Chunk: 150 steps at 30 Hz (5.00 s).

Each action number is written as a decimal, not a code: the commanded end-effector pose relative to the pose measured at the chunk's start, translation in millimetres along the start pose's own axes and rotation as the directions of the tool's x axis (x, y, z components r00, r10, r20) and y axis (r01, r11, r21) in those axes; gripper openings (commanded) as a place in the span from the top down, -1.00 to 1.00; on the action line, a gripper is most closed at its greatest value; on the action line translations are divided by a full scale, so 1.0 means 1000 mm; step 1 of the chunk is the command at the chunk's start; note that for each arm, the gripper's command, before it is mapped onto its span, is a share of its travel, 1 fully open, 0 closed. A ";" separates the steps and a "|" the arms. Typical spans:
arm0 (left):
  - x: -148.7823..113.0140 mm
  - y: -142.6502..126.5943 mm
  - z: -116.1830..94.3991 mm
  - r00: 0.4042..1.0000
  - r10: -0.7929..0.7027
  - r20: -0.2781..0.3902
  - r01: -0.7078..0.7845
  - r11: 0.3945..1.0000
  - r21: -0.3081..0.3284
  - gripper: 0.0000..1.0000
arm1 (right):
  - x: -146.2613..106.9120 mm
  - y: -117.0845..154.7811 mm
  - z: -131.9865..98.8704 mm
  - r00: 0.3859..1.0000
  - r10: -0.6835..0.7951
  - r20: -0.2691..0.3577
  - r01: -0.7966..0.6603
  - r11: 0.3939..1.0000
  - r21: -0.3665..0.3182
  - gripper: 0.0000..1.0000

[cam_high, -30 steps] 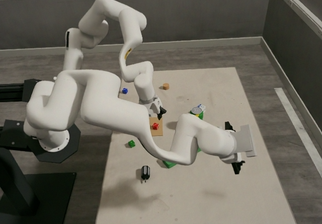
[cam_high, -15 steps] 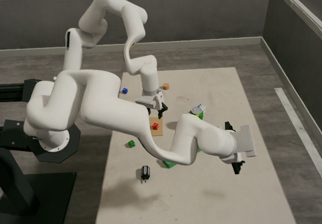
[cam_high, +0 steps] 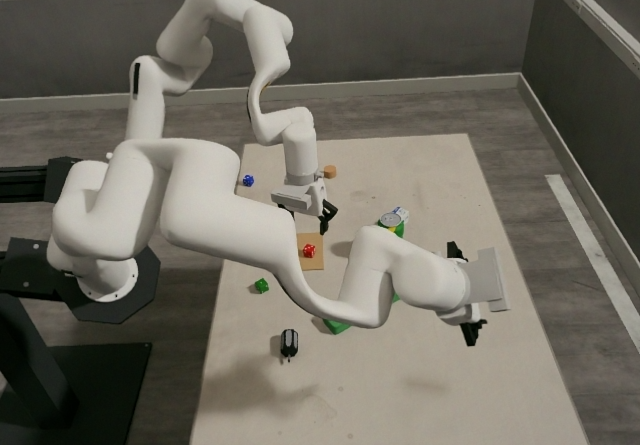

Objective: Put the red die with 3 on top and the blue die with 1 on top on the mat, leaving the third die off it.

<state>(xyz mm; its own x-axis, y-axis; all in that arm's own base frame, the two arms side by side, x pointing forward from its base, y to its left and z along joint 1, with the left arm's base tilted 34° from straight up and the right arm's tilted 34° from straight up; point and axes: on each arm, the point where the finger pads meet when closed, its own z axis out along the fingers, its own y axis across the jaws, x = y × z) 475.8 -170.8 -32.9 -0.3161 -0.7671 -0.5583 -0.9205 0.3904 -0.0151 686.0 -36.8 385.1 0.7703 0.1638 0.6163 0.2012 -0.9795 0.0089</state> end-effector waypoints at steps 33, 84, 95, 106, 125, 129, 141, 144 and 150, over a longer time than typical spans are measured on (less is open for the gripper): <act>-0.142 0.072 -0.001 0.868 0.496 -0.016 -0.496 0.868 0.017 -1.00 | 0.002 -0.001 -0.002 1.000 -0.002 -0.005 0.002 1.000 -0.001 -1.00; -0.227 0.300 0.008 0.020 1.000 0.004 -1.000 0.020 0.001 0.15 | 0.002 -0.001 -0.002 1.000 -0.002 -0.005 0.002 1.000 -0.001 -1.00; -0.227 0.300 0.008 0.020 1.000 0.004 -1.000 0.020 0.001 0.15 | 0.002 -0.001 -0.002 1.000 -0.002 -0.005 0.002 1.000 -0.001 -1.00; -0.227 0.300 0.008 0.020 1.000 0.004 -1.000 0.020 0.001 0.15 | 0.002 -0.001 -0.002 1.000 -0.002 -0.005 0.002 1.000 -0.001 -1.00; -0.227 0.300 0.018 0.020 1.000 0.004 -1.000 0.020 0.001 0.15 | 0.002 -0.001 -0.002 1.000 -0.002 -0.005 0.002 1.000 -0.001 -1.00; -0.227 0.300 0.023 0.020 1.000 0.004 -1.000 0.020 0.001 0.15 | 0.002 -0.001 -0.002 1.000 -0.002 -0.005 0.002 1.000 -0.001 -1.00; -0.227 0.301 0.038 0.020 1.000 0.004 -1.000 0.020 0.001 0.15 | 0.002 -0.001 -0.002 1.000 -0.002 -0.005 0.002 1.000 -0.001 -1.00; -0.227 0.301 0.042 0.020 1.000 0.004 -1.000 0.020 0.001 0.15 | 0.002 -0.001 -0.002 1.000 -0.002 -0.005 0.002 1.000 -0.001 -1.00; -0.228 0.301 0.049 0.020 1.000 0.004 -1.000 0.020 0.001 0.15 | 0.002 -0.001 -0.002 1.000 -0.002 -0.005 0.002 1.000 -0.001 -1.00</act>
<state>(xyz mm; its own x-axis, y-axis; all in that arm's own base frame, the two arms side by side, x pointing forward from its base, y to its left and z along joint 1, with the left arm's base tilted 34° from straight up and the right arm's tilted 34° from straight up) 280.3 143.9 52.1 -0.9265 0.3754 -0.0259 0.2993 0.7768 0.5541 686.0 -36.8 385.1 0.7703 0.1638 0.6163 0.2012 -0.9795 0.0089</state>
